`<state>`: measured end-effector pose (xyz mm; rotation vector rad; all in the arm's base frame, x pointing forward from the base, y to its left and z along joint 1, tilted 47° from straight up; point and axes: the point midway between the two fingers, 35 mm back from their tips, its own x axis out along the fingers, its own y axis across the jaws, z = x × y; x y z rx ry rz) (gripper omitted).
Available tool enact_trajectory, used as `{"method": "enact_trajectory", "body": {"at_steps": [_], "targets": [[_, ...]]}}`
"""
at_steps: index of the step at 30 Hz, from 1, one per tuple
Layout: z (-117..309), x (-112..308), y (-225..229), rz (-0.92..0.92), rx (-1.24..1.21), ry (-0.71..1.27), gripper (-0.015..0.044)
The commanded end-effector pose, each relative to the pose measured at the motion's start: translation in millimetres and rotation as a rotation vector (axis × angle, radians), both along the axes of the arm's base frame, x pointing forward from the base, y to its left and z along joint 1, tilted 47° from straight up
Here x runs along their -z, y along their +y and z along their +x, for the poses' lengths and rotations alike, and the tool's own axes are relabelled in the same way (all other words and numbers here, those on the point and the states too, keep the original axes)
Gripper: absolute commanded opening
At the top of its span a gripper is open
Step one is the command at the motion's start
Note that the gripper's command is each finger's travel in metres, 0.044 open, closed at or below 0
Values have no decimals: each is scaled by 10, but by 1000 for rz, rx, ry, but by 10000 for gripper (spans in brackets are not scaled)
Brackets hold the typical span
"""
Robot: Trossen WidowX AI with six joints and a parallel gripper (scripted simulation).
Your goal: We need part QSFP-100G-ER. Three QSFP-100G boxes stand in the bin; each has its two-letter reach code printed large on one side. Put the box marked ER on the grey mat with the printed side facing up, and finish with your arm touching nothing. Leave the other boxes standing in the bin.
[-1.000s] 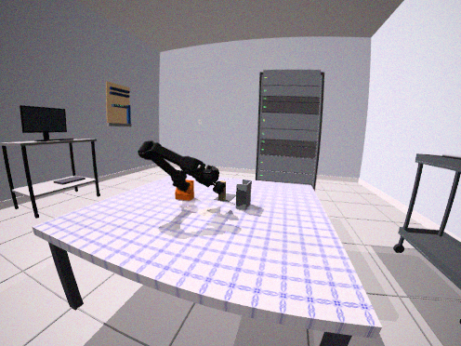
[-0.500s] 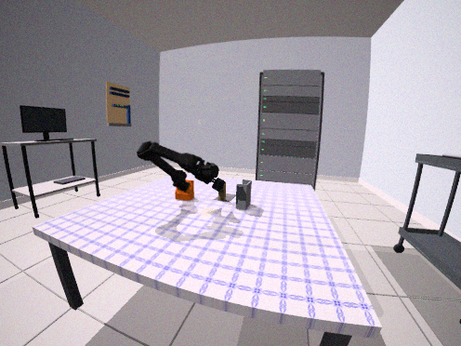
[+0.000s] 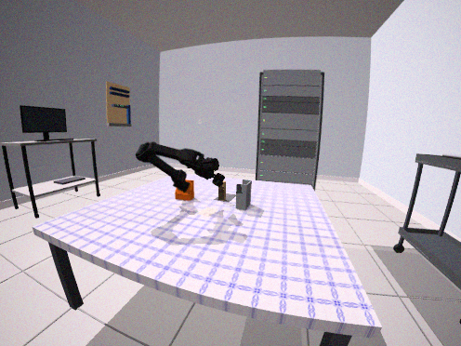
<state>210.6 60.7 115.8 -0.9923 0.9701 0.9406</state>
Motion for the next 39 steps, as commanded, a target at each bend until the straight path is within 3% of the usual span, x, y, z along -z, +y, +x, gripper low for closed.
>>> {"method": "enact_trajectory", "body": {"at_steps": [1, 9, 17, 39], "targets": [[-17, -66, 50, -2, 4, -5, 440], [-30, -87, 91, 1, -1, -1, 440], [-25, -43, 121, 6, 158, 68, 235], [-23, 123, 284, -40, 667, 219, 235]]}}
